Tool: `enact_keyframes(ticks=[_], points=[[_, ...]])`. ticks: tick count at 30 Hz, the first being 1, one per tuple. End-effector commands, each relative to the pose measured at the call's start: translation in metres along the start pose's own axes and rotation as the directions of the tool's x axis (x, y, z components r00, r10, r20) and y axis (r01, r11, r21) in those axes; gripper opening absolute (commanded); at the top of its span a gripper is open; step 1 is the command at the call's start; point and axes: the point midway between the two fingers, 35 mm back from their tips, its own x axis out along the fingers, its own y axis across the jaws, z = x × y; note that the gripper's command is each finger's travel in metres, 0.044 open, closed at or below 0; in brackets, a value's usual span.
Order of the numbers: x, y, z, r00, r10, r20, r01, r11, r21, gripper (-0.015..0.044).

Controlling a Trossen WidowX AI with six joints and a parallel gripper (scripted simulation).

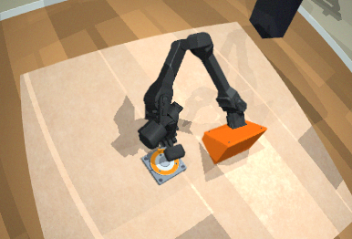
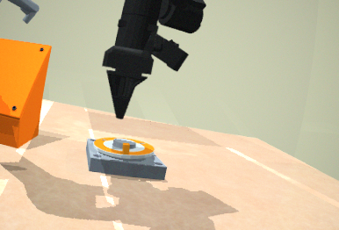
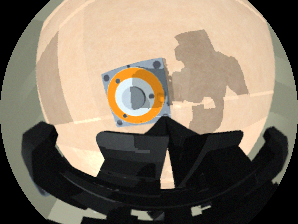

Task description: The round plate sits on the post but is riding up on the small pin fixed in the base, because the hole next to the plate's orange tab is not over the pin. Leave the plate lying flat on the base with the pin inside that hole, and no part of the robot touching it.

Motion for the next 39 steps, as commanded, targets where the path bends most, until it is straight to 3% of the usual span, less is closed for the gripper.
enact_keyframes(ticks=[1,8,39], points=[[0.015,0.0,0.0,1.0,-0.009,-0.005,0.009,1.0,-0.003,0.0],[0.045,-0.001,-0.001,1.0,-0.012,-0.005,0.012,1.0,-0.003,0.0],[0.047,-0.003,0.023,1.0,-0.012,-0.004,0.012,1.0,-0.002,0.0]])
